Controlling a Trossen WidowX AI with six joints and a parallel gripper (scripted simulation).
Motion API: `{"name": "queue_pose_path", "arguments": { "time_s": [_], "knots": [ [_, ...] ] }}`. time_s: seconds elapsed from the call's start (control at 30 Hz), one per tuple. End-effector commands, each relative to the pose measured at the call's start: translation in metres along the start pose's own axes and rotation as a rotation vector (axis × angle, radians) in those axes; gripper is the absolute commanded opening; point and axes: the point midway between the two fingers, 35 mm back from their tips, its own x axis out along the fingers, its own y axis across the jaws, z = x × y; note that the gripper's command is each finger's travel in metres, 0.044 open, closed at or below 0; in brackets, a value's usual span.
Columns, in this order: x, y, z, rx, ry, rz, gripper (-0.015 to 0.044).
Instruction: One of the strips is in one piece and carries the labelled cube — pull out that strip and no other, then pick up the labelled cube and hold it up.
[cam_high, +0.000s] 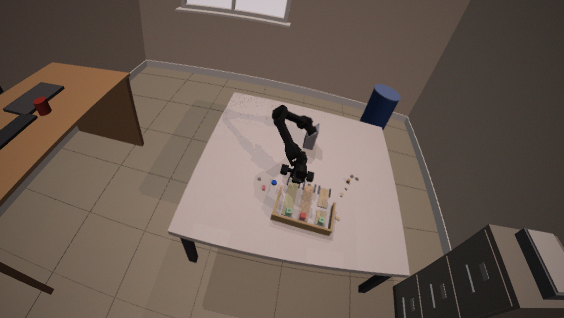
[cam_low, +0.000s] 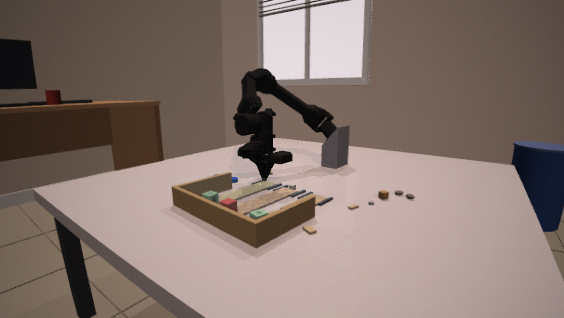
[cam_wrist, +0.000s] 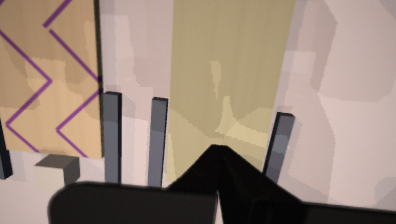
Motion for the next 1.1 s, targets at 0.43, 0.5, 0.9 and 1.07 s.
{"name": "queue_pose_path", "arguments": {
  "time_s": [0.43, 0.5, 0.9, 1.07],
  "knots": [
    [0.012, 0.0002, -0.0016, -0.008, 0.0, -0.005, 0.0],
    [0.012, 0.0005, -0.0016, -0.008, 0.0, -0.005, 0.0],
    [0.0129, 0.0007, -0.0016, -0.008, 0.0, -0.005, 0.0],
    [0.0134, 0.0007, -0.0016, -0.008, 0.0, -0.005, 0.0]
  ]
}}
